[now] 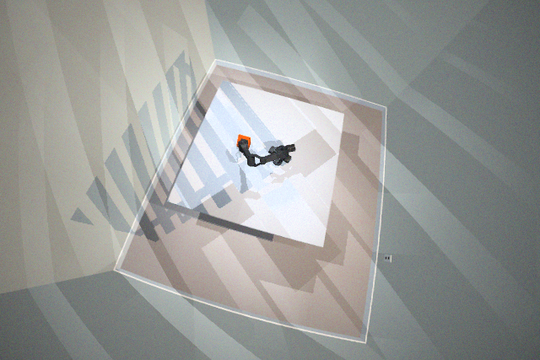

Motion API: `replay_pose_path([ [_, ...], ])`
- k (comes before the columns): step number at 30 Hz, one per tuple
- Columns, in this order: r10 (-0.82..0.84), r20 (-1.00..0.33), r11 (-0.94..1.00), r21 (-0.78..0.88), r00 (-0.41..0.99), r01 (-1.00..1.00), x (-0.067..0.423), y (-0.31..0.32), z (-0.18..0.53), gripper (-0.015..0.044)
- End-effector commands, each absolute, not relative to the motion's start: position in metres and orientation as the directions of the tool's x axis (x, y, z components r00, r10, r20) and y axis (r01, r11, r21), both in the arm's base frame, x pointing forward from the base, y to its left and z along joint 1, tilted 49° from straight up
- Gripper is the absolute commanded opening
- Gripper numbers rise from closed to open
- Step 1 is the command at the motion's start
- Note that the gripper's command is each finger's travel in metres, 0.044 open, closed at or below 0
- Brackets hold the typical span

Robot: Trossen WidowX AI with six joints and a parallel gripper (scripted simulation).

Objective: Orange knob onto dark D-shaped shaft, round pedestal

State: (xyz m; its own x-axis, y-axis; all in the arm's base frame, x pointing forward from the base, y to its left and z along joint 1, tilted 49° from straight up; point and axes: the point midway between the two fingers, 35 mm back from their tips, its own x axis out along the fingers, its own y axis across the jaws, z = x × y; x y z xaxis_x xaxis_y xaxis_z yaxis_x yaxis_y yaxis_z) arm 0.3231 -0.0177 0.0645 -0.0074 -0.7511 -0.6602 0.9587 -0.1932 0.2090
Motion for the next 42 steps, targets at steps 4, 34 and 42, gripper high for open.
replay_pose_path([
  [4, -0.752, -0.659, -0.188, 0.209, -0.004, 0.96, 0.3229, -0.0182, 0.0642, 0.0],
  [34, -0.752, -0.659, -0.315, 0.355, -0.004, 0.88, 0.3238, -0.0152, 0.0658, 0.0],
  [42, -0.752, -0.659, -0.315, 0.355, -0.004, 0.88, 0.3214, -0.0167, 0.0658, 0.0],
])
